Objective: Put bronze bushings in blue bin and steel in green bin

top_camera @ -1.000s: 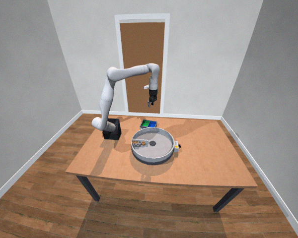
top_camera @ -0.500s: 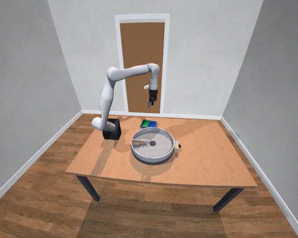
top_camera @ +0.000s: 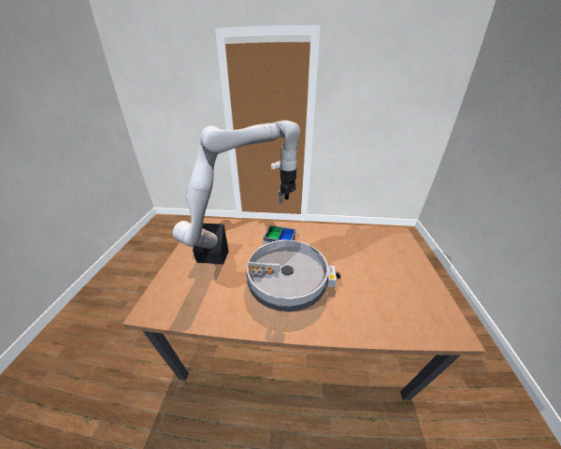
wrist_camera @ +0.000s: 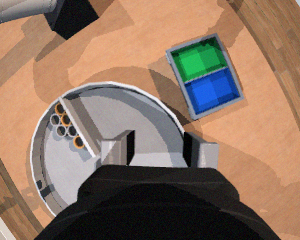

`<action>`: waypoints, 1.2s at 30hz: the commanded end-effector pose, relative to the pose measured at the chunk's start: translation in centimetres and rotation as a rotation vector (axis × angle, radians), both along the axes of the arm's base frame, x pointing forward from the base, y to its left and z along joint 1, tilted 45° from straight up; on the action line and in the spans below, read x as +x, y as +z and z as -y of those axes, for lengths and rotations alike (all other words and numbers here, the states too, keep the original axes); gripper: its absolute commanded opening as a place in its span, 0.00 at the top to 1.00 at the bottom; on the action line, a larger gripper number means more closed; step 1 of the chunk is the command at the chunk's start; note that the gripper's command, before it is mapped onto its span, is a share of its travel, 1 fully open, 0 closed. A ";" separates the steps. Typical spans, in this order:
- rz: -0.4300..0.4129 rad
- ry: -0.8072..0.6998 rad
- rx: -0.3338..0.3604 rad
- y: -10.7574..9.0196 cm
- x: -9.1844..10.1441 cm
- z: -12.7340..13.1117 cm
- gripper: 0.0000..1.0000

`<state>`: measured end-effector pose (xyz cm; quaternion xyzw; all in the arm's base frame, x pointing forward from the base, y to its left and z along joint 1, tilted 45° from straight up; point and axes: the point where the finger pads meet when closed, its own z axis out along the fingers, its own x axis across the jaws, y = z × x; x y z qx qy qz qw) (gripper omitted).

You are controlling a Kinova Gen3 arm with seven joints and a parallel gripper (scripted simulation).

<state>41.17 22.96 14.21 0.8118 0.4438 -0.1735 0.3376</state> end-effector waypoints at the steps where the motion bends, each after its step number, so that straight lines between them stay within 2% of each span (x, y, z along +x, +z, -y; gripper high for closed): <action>1: 0.089 -0.093 -0.001 0.2 -0.8 1.8 0.73; 3: 0.179 -0.184 0.001 0.1 -1.2 3.4 0.73; 8: 0.179 -0.184 0.001 0.1 -1.2 3.4 0.73; 13: 0.404 -0.411 0.006 -0.2 -2.4 7.2 0.73; 16: 0.404 -0.411 0.006 -0.2 -2.4 7.2 0.73; 21: 0.630 -0.639 0.012 -0.4 -3.5 11.0 0.73; 26: 0.630 -0.639 0.012 -0.4 -3.5 11.0 0.73; 31: 0.855 -0.866 0.017 -0.7 -4.7 14.7 0.73; 34: 0.855 -0.866 0.017 -0.7 -4.7 14.7 0.73; 36: 0.945 -0.957 0.019 -0.8 -5.1 16.3 0.73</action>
